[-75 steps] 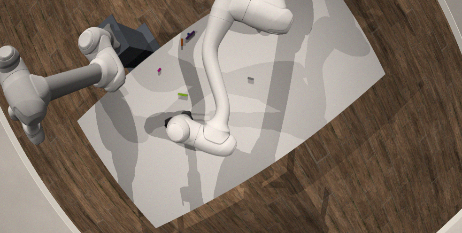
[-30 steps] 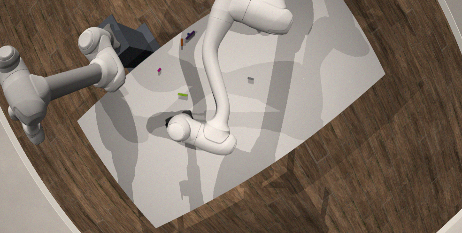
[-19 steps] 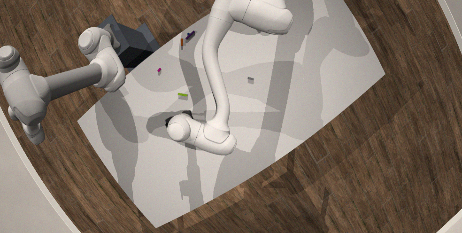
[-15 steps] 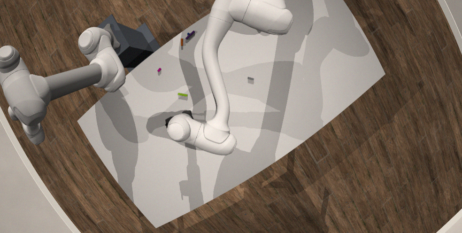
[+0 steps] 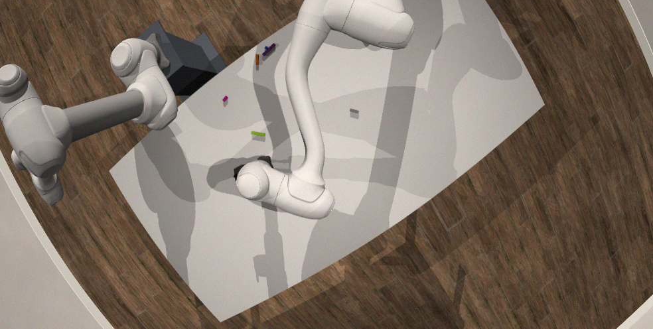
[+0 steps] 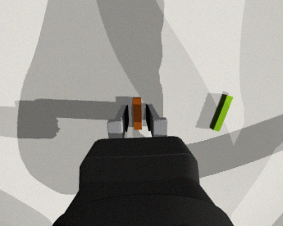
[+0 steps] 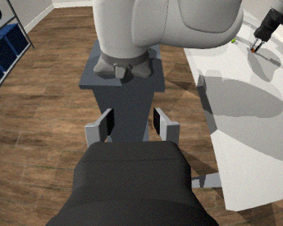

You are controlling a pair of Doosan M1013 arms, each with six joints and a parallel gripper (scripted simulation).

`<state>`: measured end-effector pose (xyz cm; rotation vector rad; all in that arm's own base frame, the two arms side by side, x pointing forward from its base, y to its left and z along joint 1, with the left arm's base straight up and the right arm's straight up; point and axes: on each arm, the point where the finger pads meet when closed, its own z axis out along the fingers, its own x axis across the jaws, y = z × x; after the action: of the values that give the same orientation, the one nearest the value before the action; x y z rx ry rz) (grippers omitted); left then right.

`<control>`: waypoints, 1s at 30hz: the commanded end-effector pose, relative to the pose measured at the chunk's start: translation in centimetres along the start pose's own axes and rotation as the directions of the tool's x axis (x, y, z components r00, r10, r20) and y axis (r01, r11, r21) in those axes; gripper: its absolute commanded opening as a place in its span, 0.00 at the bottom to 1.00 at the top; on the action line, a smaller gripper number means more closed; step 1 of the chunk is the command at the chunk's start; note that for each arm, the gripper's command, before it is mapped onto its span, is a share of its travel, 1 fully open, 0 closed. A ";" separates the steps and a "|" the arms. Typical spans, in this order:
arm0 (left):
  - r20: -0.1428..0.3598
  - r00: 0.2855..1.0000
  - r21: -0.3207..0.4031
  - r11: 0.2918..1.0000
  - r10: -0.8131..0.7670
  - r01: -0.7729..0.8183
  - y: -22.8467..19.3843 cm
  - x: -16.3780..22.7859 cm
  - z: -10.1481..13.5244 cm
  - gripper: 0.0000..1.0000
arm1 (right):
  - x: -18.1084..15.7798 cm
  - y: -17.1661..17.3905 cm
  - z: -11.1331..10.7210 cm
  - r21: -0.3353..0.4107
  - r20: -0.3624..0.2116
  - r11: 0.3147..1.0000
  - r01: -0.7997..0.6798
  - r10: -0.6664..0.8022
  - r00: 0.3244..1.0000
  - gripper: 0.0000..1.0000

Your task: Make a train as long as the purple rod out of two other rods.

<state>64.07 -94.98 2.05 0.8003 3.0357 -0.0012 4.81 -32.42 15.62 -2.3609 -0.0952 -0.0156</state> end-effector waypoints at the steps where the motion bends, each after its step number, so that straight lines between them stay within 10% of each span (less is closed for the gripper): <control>1: -0.003 1.000 0.001 1.000 0.004 -0.004 0.0 0.0 0.5 0.54 | -0.4 -0.4 0.0 0.007 0.007 1.000 0.004 -0.004 1.000 1.00; 4: -0.003 1.000 0.001 1.000 0.004 -0.004 0.0 0.0 0.5 0.54 | -0.4 -0.4 0.0 0.007 0.007 1.000 0.004 -0.004 1.000 1.00; 5: -0.003 1.000 0.001 1.000 0.004 -0.004 0.0 0.0 0.5 0.24 | -0.4 -0.4 0.0 0.007 0.007 1.000 0.004 -0.004 1.000 1.00; 30: -0.003 1.000 0.001 1.000 0.004 -0.004 0.0 0.0 0.5 0.24 | -0.4 -0.4 0.0 0.007 0.007 1.000 0.004 -0.004 1.000 1.00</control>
<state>64.07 -94.98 2.05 0.8003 3.0357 -0.0012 4.81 -32.42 15.62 -2.3609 -0.0952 -0.0156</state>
